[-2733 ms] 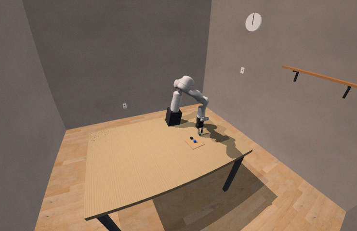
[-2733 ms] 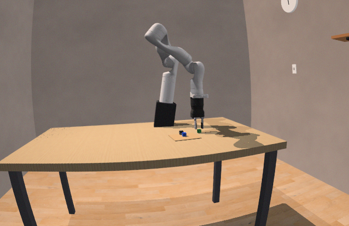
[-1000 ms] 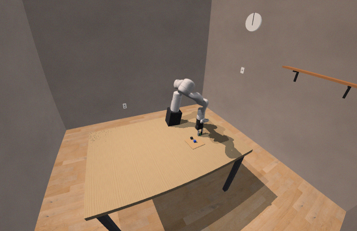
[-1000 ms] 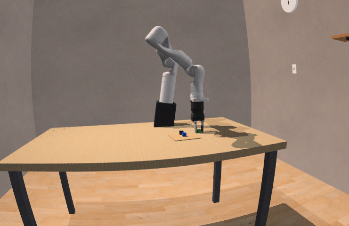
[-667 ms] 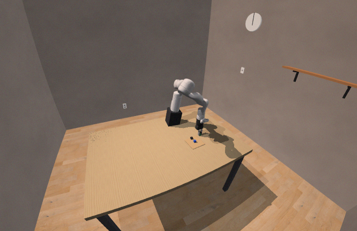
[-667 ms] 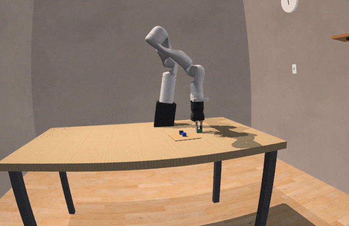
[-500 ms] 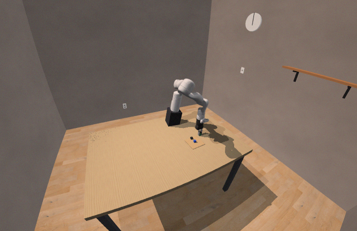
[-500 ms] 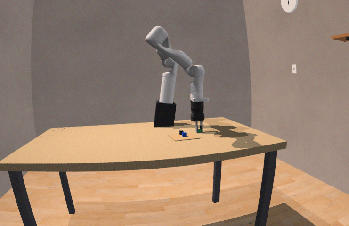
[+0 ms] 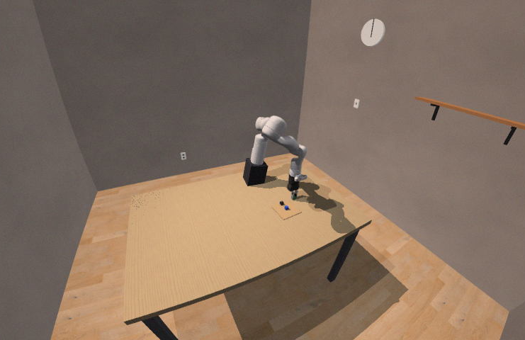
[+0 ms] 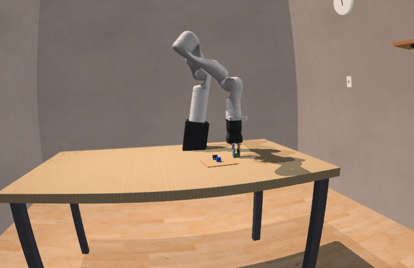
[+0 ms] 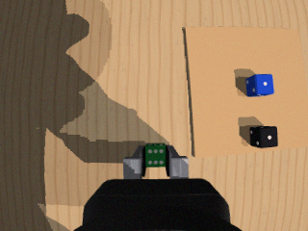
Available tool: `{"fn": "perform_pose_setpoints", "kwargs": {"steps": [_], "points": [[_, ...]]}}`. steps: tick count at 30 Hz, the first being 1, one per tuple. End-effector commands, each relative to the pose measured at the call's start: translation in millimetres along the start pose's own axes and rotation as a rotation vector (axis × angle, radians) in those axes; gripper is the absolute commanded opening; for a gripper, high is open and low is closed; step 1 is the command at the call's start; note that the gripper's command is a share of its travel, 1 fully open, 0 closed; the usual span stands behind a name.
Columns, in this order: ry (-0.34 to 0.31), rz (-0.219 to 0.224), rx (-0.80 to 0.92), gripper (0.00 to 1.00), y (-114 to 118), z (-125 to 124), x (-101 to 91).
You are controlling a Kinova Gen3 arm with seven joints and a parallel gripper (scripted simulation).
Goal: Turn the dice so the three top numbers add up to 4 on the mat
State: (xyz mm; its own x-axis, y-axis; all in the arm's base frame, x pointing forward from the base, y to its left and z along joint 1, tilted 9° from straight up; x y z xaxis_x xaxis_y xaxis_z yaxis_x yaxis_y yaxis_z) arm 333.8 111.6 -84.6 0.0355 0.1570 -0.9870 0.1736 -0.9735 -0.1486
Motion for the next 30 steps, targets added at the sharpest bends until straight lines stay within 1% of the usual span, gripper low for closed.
{"fn": "perform_pose_setpoints", "kwargs": {"steps": [1, 11, 15, 18, 20, 30], "points": [[0.001, 0.000, 0.000, 0.40, 0.1, -0.4, -0.4], [0.001, 0.000, 0.000, 0.40, 0.1, -0.4, -1.5], [0.001, 0.000, 0.000, 0.40, 0.1, -0.4, -7.6], [0.001, 0.000, 0.000, 0.40, 0.1, -0.4, -16.4], [0.001, 0.000, 0.000, 0.40, 0.1, -0.4, -16.4], [0.001, 0.000, 0.000, 0.40, 0.1, -0.4, -60.6]]}}
Point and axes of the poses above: the point where the finger pads meet when closed, its own x axis out along the fingers, its own y axis across the jaws, z = x × y, the point moved 2 cm from there along -x, back along the fingers, and after that the axes turned 15 degrees about -x, right-handed, at the moved point
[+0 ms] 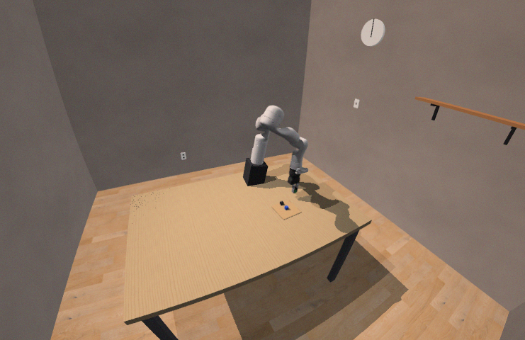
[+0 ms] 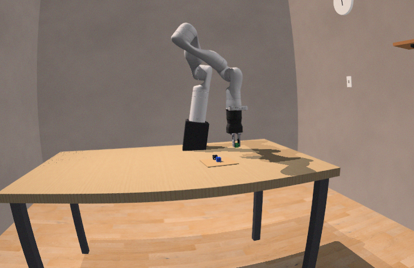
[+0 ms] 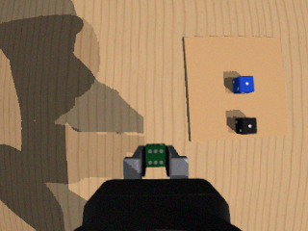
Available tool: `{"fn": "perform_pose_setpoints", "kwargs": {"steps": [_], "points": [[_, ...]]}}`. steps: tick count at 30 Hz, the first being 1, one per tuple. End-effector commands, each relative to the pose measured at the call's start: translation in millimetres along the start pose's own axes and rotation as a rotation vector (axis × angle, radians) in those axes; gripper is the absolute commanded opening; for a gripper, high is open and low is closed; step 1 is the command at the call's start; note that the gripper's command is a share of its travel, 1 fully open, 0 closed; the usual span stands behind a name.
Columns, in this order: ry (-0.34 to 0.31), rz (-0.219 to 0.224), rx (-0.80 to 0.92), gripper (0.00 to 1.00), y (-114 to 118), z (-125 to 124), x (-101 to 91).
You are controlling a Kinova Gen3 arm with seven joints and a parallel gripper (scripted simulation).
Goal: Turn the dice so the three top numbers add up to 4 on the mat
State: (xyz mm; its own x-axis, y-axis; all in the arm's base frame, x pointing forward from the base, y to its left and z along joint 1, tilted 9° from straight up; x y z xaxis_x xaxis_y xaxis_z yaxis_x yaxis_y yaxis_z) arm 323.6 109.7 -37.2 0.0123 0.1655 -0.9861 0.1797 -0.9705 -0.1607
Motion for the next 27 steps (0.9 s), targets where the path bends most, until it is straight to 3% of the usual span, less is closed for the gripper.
{"fn": "perform_pose_setpoints", "kwargs": {"steps": [1, 13, 27], "points": [[0.022, 0.013, 0.006, 0.40, 6.9, -7.4, -18.0], [0.022, 0.013, 0.006, 0.40, 6.5, -6.7, -49.3], [0.022, 0.013, 0.006, 0.40, 6.4, -6.6, -53.2]]}}
Point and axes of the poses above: the point where the finger pads meet when closed, its own x axis out along the fingers, its own y axis across the jaws, z = x × y, the point moved 2 cm from there along -x, back along the fingers, and after that the axes turned 15 degrees about -x, right-handed, at the moved point
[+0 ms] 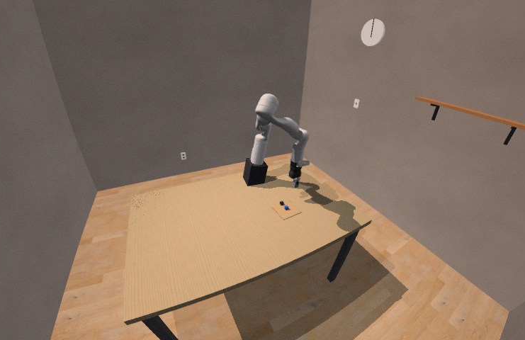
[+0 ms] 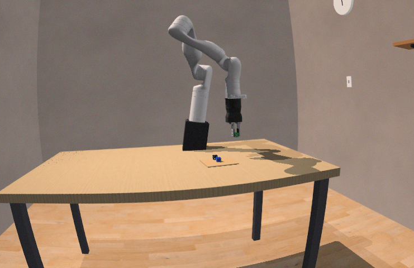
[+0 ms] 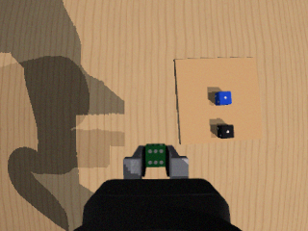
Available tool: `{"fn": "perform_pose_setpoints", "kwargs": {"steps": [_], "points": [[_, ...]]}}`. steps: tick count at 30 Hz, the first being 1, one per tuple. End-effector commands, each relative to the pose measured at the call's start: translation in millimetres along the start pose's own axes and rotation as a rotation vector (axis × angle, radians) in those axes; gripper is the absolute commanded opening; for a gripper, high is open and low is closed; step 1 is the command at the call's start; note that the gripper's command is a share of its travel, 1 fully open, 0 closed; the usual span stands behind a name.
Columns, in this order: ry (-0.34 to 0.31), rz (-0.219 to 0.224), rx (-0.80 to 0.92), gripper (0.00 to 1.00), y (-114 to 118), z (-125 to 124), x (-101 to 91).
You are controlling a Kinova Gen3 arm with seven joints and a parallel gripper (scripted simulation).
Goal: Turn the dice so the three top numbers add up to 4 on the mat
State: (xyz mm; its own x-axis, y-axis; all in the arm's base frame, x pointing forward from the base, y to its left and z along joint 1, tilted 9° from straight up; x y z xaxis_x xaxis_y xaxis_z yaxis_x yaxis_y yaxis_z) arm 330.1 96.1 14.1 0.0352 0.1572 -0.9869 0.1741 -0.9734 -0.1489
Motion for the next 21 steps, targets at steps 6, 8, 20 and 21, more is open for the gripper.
{"fn": "perform_pose_setpoints", "kwargs": {"steps": [6, 8, 20, 21], "points": [[0.001, 0.001, 0.005, 0.40, 0.3, -0.7, -0.4], [0.001, 0.001, 0.013, 0.40, 0.3, -1.1, -0.4], [-0.002, 0.002, 0.144, 0.40, 1.1, -7.3, 0.9], [-0.003, 0.002, 0.166, 0.40, 1.2, -8.4, 1.1]]}}
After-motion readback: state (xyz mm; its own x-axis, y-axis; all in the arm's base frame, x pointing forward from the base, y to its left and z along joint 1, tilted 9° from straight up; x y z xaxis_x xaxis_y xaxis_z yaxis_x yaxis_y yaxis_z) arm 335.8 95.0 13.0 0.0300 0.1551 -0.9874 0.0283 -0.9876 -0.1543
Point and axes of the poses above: the point where the finger pads meet when closed, its own x axis out along the fingers, its own y axis across the jaws, z = x × y, the point moved 2 cm from there along -x, back along the fingers, and after that the axes turned 15 degrees about -x, right-handed, at the moved point
